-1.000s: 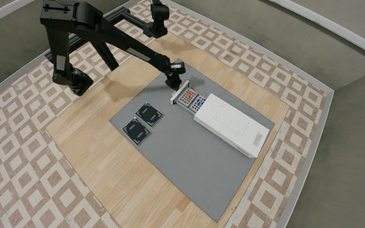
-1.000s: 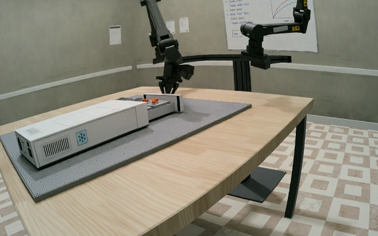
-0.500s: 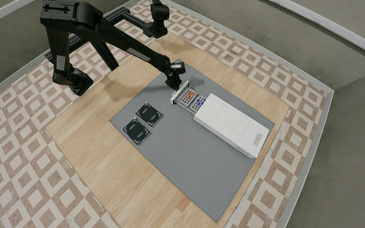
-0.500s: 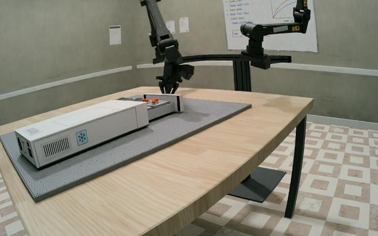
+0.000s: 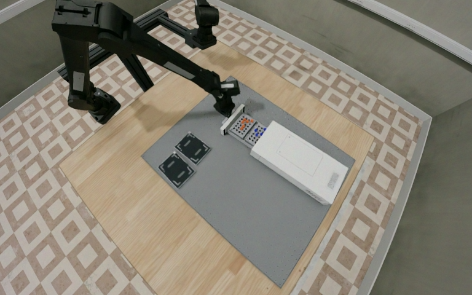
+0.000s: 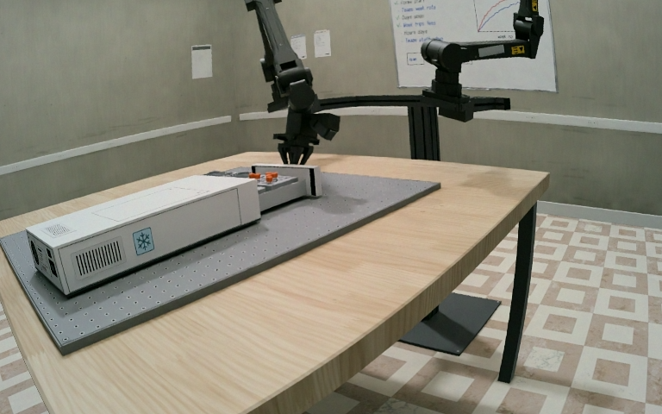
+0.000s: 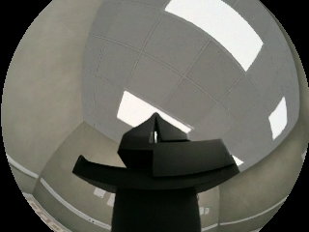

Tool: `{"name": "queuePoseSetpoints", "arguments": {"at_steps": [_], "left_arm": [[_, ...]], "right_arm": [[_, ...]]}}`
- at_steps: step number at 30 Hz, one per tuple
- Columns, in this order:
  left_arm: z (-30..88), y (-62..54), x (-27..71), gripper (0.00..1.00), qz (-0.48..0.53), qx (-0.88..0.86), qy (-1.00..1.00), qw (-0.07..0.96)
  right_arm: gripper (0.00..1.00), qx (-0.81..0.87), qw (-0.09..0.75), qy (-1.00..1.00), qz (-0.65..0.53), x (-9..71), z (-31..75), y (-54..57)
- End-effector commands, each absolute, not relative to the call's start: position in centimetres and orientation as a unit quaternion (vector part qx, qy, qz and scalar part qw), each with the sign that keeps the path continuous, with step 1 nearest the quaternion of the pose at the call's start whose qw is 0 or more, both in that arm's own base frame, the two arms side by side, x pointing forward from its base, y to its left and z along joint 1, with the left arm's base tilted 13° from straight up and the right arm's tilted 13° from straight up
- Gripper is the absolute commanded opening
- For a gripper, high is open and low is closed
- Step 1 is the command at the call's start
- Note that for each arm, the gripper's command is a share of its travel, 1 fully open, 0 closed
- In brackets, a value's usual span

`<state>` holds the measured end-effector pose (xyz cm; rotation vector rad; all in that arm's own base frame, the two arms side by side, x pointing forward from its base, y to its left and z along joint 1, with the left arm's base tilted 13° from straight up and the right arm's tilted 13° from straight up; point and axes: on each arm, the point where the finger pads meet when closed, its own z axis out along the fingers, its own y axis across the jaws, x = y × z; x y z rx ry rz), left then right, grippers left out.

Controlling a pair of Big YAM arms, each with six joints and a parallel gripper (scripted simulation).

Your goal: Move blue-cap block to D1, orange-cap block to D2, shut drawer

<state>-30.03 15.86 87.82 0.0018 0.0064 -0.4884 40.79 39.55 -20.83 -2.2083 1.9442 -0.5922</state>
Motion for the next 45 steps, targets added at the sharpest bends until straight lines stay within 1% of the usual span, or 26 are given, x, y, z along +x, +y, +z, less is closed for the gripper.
{"name": "queuePoseSetpoints", "arguments": {"at_steps": [1,45], "left_arm": [[88.6,14.8,-27.9,0.00,-0.243,0.006,0.020,0.970],[88.6,14.8,-27.9,0.00,-0.243,0.006,0.020,0.970]], "right_arm": [[0.00,-0.742,0.057,0.641,-0.188,37.8,-23.1,39.6],[0.00,-0.742,0.058,0.642,-0.187,36.5,-23.1,39.4]]}}
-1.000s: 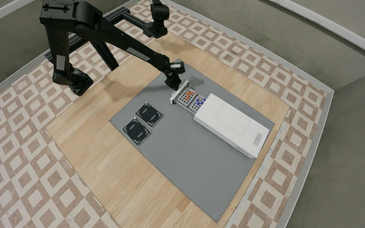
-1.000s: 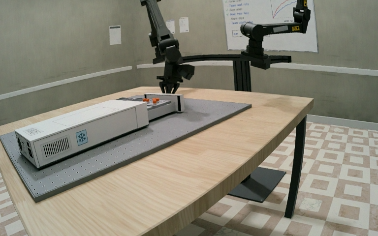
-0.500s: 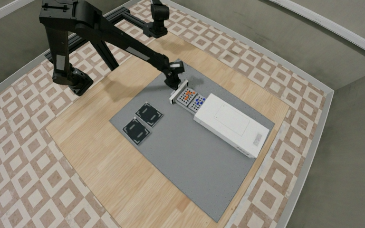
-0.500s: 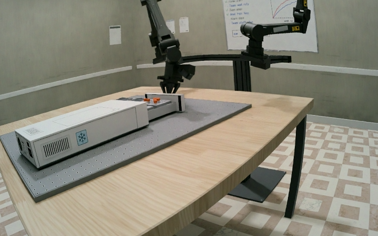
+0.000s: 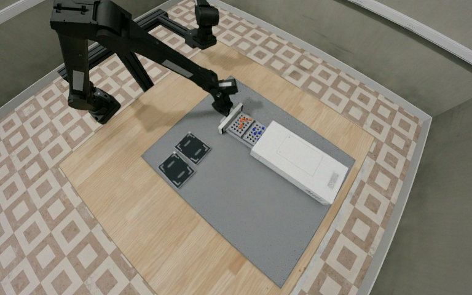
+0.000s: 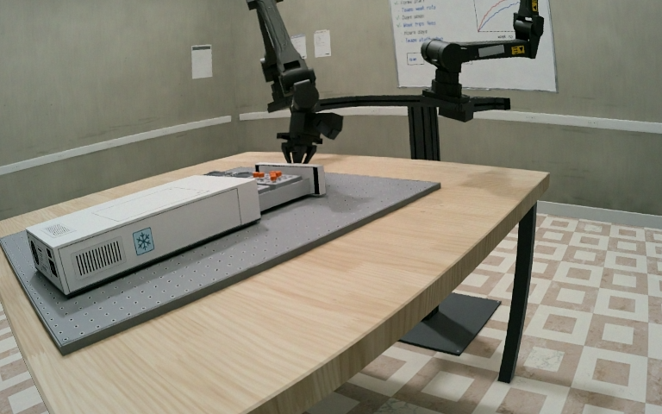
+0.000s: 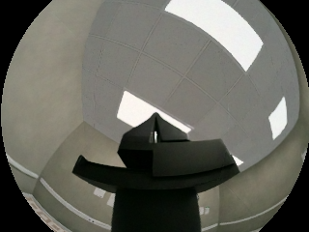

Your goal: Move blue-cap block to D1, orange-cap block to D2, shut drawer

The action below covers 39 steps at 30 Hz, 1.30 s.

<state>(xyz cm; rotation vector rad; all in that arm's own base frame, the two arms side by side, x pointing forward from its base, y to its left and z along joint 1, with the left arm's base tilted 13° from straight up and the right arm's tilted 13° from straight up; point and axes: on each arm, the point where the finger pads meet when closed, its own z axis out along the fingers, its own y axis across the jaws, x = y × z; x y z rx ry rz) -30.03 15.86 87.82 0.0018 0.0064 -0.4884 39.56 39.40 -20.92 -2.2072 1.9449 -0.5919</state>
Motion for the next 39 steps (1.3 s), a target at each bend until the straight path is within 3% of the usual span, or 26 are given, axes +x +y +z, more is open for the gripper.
{"name": "queuePoseSetpoints", "arguments": {"at_steps": [1,39], "left_arm": [[88.6,14.8,-27.9,0.00,-0.243,0.006,0.020,0.970],[88.6,14.8,-27.9,0.00,-0.243,0.006,0.020,0.970]], "right_arm": [[0.00,-0.742,0.058,0.642,-0.187,36.5,-23.1,39.4],[0.00,-0.742,0.057,0.642,-0.187,35.4,-23.2,39.3]]}}
